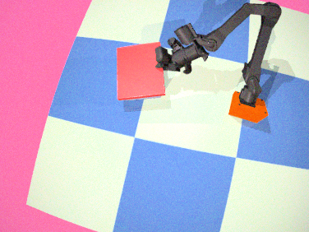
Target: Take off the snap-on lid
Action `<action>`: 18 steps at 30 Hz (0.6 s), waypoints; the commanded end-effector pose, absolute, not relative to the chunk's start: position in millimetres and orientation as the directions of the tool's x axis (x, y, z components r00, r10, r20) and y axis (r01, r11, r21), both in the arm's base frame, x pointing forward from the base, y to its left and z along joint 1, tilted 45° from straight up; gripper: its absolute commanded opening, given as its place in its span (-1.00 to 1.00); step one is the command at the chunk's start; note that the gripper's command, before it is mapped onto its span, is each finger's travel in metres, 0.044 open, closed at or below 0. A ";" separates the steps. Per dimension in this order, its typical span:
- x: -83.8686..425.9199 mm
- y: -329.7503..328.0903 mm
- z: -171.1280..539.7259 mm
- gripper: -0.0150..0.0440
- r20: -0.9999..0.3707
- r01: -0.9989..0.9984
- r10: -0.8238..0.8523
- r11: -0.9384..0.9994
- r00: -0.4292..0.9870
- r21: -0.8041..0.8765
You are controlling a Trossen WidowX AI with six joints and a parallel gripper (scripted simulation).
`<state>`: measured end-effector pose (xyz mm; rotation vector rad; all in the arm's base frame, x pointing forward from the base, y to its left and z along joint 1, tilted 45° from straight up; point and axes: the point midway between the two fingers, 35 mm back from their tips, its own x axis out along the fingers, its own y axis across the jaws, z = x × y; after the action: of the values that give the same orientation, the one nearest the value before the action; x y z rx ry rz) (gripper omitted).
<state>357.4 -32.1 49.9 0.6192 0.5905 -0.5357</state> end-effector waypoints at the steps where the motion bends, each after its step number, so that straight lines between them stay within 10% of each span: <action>1: 357.3 -30.0 51.6 -0.49 -0.646 0.614 -0.278 0.694 0.711 0.377; 18: 357.3 -27.5 53.9 -0.49 -0.646 0.614 -0.277 0.694 0.711 0.377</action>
<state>357.5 -27.7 53.6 0.6199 0.5898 -0.5288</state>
